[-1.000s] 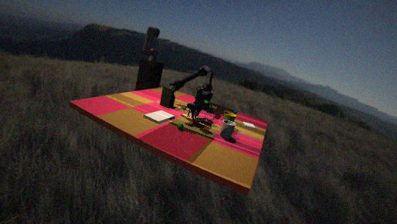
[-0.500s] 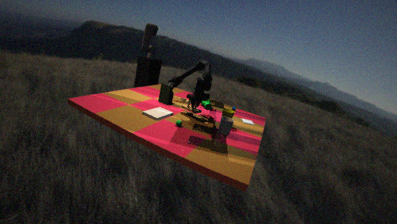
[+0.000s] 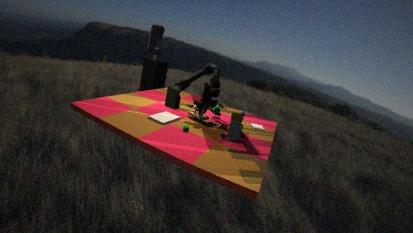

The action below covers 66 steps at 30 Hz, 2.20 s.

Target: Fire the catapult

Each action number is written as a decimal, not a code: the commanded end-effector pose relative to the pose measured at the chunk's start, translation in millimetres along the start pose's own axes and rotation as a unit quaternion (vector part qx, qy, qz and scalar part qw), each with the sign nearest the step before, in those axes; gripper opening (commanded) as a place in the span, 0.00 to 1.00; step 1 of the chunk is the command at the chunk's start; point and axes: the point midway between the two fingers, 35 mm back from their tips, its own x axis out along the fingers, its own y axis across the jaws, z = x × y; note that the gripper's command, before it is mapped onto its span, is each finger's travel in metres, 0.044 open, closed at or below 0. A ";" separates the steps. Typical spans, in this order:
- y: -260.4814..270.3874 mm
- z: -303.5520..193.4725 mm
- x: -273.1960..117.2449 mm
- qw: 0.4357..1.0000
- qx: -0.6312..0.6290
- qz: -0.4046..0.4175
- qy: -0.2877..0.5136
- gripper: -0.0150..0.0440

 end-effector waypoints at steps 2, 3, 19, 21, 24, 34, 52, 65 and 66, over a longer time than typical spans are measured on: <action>0.0 0.1 8.0 1.000 0.003 0.003 -0.001 0.25; 0.0 0.1 9.6 1.000 0.003 0.003 -0.001 0.25; 0.7 -0.9 26.1 1.000 0.000 0.002 0.000 0.25; 0.7 -0.9 26.1 1.000 0.000 0.002 0.000 0.25; 0.7 -0.9 26.1 1.000 0.000 0.002 0.000 0.34; 0.7 -0.9 26.1 1.000 0.000 0.002 0.000 0.79; -3.2 1.7 -61.1 1.000 0.006 0.002 -0.006 1.00; -1.0 -2.3 -21.1 1.000 0.004 0.004 -0.001 1.00; -1.0 -2.3 -20.1 1.000 0.004 0.004 -0.001 1.00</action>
